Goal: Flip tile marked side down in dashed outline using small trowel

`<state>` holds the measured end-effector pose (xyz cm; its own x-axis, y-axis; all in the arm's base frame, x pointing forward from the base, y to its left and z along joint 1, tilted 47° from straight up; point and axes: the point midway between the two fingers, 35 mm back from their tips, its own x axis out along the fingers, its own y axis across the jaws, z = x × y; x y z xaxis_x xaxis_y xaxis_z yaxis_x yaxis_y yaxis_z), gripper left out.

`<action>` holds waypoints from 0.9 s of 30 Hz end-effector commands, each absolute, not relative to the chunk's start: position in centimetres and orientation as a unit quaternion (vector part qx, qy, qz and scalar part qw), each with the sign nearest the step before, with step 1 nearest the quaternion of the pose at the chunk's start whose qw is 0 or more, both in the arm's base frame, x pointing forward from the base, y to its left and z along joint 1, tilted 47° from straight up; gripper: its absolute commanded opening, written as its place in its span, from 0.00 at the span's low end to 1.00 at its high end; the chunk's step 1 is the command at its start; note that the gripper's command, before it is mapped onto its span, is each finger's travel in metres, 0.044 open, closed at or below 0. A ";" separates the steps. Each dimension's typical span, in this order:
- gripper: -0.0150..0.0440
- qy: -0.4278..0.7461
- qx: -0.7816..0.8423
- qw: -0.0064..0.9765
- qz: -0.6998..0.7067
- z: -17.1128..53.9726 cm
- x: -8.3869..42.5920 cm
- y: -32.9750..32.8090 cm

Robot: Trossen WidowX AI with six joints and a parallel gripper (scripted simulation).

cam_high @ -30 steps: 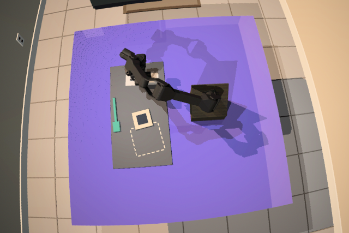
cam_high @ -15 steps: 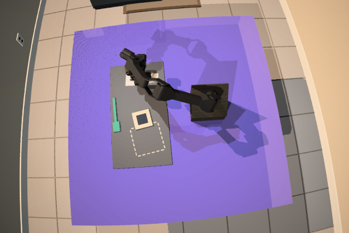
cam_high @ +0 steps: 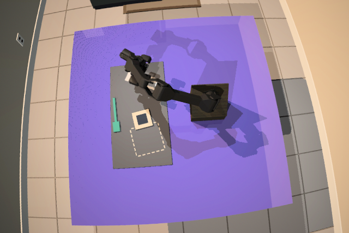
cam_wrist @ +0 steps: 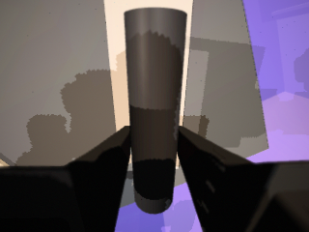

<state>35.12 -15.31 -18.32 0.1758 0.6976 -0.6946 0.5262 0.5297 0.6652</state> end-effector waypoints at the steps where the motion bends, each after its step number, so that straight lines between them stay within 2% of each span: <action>1: 0.47 0.642 0.518 0.564 0.030 -18.4 35.0 -15.2; 23: 0.47 0.619 0.668 0.374 -0.172 -18.4 35.0 -15.3; 27: 0.47 0.618 0.672 0.368 -0.178 -18.4 35.0 -15.3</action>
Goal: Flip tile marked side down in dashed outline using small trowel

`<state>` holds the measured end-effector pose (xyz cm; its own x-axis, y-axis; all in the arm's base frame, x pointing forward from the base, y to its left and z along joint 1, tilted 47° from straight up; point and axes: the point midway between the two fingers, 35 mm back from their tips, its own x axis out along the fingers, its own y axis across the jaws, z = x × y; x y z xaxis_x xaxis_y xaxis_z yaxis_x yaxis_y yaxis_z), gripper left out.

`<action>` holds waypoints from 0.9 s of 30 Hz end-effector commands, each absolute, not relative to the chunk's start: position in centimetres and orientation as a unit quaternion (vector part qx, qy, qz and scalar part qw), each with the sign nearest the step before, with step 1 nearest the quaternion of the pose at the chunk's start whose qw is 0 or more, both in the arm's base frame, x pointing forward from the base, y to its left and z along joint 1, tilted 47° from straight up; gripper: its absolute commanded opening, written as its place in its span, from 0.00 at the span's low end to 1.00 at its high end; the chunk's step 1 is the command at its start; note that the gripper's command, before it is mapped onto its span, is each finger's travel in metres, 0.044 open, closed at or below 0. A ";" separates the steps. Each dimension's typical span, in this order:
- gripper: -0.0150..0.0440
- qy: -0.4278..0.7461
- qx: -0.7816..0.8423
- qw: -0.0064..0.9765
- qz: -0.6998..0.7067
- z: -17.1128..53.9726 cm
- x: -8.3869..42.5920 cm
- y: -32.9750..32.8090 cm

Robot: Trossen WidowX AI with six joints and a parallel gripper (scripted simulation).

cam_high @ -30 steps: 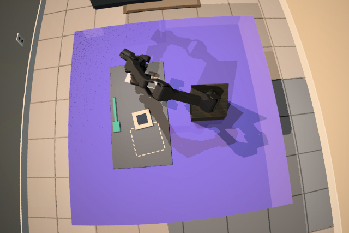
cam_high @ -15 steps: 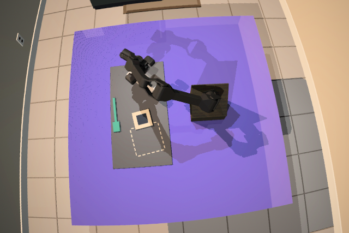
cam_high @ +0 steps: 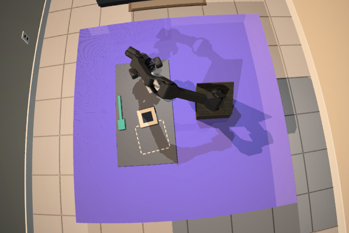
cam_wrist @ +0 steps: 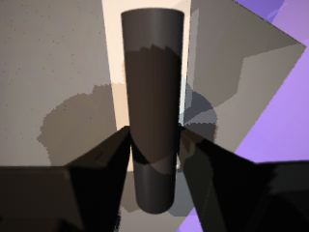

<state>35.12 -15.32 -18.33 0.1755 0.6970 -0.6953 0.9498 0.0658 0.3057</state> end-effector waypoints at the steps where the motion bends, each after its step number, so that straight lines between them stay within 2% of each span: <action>1: 0.47 0.618 0.672 0.368 -0.178 -18.4 35.0 -15.3; 4: 0.47 0.618 0.672 0.368 -0.178 -18.4 35.0 -15.3; 9: 0.70 0.618 0.672 0.368 -0.178 -18.4 35.0 -15.3; 10: 0.71 0.618 0.672 0.368 -0.178 -18.4 35.0 -15.3; 27: 0.71 0.618 0.672 0.368 -0.178 -18.4 35.0 -15.3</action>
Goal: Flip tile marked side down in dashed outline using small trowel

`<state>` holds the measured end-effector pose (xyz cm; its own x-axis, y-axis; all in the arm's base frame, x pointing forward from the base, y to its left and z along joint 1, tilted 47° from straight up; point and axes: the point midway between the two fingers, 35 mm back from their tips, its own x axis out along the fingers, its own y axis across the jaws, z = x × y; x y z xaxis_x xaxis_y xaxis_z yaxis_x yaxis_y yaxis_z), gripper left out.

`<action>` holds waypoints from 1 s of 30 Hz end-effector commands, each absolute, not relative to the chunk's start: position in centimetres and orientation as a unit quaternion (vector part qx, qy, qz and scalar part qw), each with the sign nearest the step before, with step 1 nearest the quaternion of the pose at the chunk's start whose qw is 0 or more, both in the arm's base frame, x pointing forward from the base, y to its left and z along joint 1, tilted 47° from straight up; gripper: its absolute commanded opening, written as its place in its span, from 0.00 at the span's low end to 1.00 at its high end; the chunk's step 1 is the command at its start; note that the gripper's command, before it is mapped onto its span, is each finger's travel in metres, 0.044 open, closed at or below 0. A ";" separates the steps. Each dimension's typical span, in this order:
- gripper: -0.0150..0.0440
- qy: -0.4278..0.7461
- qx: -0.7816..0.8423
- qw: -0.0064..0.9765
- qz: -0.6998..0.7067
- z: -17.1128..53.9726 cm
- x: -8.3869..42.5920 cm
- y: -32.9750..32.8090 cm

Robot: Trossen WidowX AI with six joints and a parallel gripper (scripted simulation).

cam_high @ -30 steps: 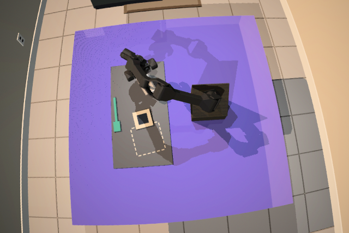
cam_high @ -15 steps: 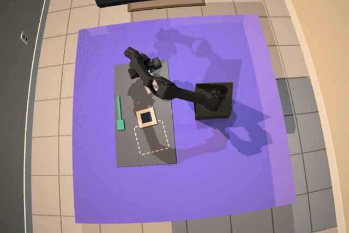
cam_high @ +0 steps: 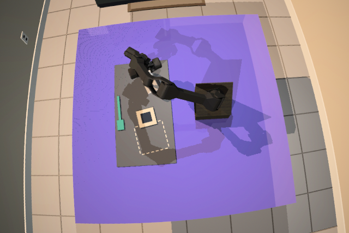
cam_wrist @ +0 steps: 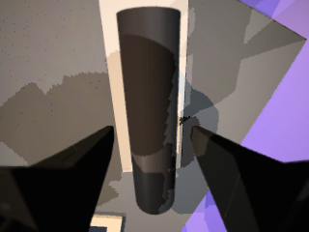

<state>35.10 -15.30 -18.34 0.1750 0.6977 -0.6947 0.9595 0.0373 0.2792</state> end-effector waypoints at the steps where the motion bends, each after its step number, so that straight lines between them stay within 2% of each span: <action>1: 0.71 0.618 0.672 0.368 -0.178 -18.4 35.0 -15.3; 6: 0.71 0.616 0.675 0.361 -0.184 -15.3 34.1 -18.2; 15: 0.71 0.617 0.675 0.362 -0.183 -15.1 34.0 -18.3; 30: 0.71 0.643 0.564 0.518 -0.025 -15.2 34.1 -18.4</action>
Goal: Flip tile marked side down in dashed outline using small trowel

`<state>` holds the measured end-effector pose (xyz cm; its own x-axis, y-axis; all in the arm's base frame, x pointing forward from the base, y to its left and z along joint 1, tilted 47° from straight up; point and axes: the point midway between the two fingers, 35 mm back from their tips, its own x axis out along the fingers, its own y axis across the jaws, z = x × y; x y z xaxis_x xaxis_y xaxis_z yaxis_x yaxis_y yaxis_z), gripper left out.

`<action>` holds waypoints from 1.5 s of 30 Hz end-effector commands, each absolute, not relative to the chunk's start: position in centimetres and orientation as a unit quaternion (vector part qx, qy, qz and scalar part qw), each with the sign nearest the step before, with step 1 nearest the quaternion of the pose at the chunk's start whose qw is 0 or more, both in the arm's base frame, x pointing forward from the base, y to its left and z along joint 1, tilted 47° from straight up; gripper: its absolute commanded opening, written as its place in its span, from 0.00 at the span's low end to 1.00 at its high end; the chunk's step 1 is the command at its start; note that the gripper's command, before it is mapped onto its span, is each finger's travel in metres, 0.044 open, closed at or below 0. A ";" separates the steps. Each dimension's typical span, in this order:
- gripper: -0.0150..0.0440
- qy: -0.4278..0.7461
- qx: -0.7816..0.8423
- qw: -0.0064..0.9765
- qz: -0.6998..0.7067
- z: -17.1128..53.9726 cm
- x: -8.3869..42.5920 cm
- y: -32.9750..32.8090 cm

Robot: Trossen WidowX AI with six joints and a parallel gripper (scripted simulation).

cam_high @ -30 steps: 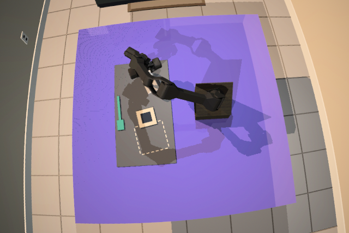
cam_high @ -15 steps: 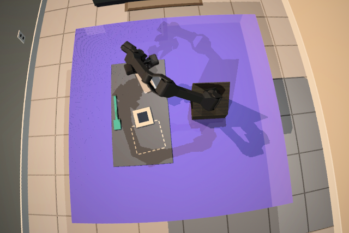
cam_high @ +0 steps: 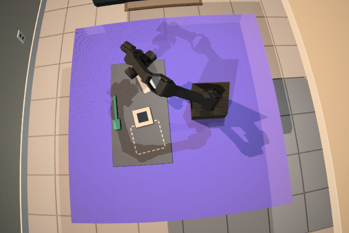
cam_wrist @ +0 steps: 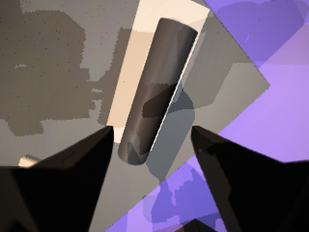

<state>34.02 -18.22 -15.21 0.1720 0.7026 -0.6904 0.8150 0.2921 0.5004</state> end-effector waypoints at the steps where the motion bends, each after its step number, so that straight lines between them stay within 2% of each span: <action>1: 0.71 0.643 0.555 0.527 -0.014 -15.2 34.1 -18.5; 24: 0.71 0.598 0.307 0.702 0.237 -15.4 34.2 -18.6; 45: 0.71 0.474 0.036 0.765 0.434 -15.5 34.3 -18.8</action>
<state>34.29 -18.49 -15.52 0.1711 0.7021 -0.6913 -0.5467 0.6513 0.5262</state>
